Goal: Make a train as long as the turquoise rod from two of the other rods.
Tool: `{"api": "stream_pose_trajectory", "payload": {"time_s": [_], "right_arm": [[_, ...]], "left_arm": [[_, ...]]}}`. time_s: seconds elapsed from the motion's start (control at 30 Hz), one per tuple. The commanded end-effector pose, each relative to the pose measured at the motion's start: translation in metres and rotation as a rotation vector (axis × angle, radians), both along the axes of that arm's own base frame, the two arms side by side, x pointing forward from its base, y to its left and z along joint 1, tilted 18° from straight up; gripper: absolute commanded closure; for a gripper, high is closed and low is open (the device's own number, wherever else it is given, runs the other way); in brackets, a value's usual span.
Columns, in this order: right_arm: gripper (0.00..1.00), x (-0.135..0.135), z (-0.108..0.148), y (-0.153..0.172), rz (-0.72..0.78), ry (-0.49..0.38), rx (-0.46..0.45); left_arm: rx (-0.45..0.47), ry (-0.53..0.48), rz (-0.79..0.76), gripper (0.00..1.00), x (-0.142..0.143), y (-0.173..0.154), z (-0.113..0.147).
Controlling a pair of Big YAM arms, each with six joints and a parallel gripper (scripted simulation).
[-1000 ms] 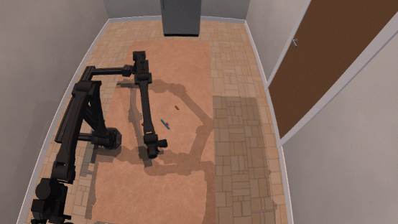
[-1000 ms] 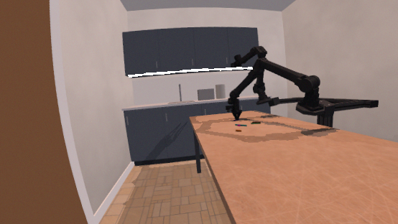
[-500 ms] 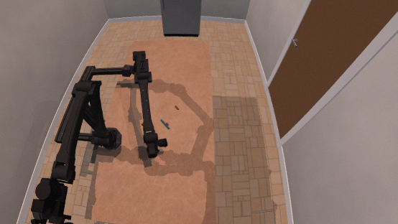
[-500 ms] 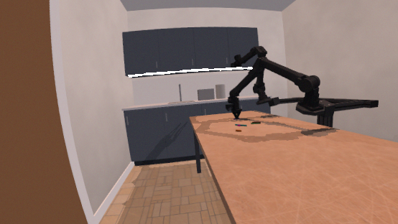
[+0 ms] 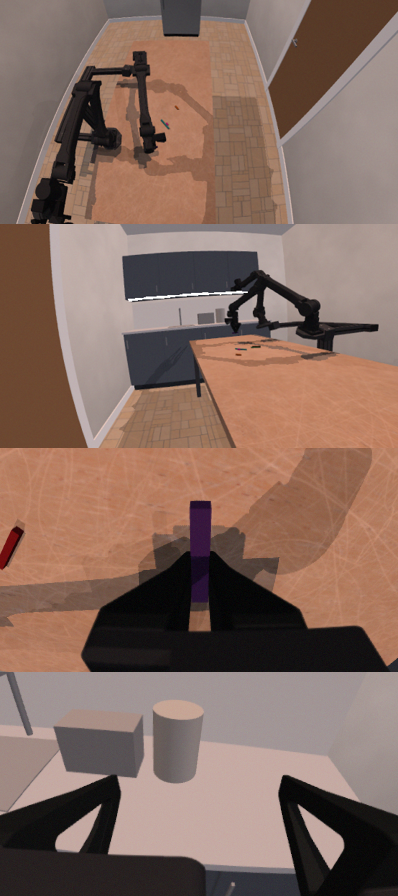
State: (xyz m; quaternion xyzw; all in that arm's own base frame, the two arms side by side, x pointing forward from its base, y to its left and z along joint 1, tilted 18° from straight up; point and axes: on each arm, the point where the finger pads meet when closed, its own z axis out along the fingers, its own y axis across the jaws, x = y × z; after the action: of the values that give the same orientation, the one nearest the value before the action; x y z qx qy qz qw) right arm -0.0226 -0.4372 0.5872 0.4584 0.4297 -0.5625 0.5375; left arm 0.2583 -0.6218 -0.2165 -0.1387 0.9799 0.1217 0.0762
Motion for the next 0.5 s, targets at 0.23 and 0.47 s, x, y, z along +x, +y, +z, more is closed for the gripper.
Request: {"api": "stream_pose_trajectory", "payload": {"time_s": [0.23,0.47], "right_arm": [[0.0,-0.006,0.046,0.019,-0.013,0.014,-0.073],[0.0,-0.006,0.046,0.019,-0.013,0.014,-0.073]], "left_arm": [[-0.018,-0.006,0.017,0.96,0.004,-0.01,0.019],[-0.014,0.002,-0.017,0.96,0.018,0.003,0.021]]}}
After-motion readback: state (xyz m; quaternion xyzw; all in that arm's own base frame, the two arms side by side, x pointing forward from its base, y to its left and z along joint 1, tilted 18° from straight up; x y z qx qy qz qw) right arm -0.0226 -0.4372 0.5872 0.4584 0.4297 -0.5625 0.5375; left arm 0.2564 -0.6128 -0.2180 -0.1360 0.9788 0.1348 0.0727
